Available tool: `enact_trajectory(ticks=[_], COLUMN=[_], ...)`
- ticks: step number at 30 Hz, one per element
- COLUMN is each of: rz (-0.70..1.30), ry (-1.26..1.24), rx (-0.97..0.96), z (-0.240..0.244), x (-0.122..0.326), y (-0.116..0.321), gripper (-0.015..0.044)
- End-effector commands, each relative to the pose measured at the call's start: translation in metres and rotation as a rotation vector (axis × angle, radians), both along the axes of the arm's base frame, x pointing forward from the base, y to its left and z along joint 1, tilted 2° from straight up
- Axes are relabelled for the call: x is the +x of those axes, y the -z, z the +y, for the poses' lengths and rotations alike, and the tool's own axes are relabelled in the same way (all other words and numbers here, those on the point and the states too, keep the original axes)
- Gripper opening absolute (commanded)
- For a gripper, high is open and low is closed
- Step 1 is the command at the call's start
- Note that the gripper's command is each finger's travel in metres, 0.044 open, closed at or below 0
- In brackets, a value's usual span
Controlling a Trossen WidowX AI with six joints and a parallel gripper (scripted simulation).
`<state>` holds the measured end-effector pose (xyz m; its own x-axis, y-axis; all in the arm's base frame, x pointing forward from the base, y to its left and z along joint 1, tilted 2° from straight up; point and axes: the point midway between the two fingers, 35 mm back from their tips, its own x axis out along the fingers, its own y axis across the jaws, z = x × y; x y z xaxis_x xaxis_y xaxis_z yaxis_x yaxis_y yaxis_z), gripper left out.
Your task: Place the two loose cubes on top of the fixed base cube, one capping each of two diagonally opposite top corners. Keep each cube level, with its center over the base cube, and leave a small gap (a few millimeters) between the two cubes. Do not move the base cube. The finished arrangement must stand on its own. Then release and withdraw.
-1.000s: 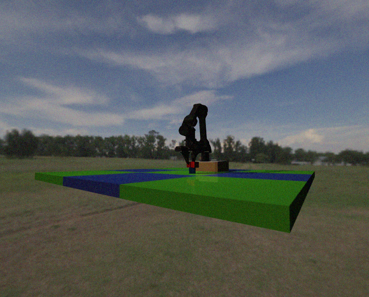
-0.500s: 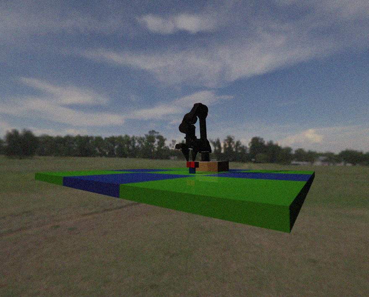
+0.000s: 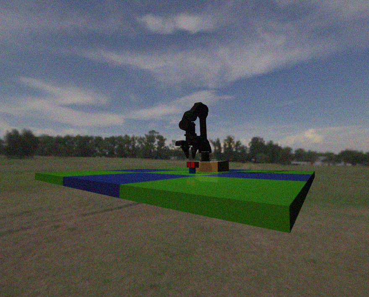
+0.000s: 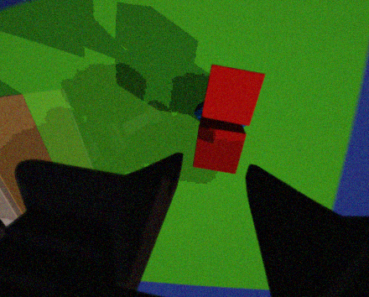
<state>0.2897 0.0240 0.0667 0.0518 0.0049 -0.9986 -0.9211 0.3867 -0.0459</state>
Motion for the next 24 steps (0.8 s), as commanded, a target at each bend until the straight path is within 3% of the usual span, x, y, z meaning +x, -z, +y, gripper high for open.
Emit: enact_trajectory(ticks=[1,24], rz=[-0.011,-0.011], ry=[0.000,0.000], rx=[0.001,0.001], z=[0.000,0.000], x=[0.002,0.001], y=[-0.008,-0.031], gripper=[0.0205,0.0205])
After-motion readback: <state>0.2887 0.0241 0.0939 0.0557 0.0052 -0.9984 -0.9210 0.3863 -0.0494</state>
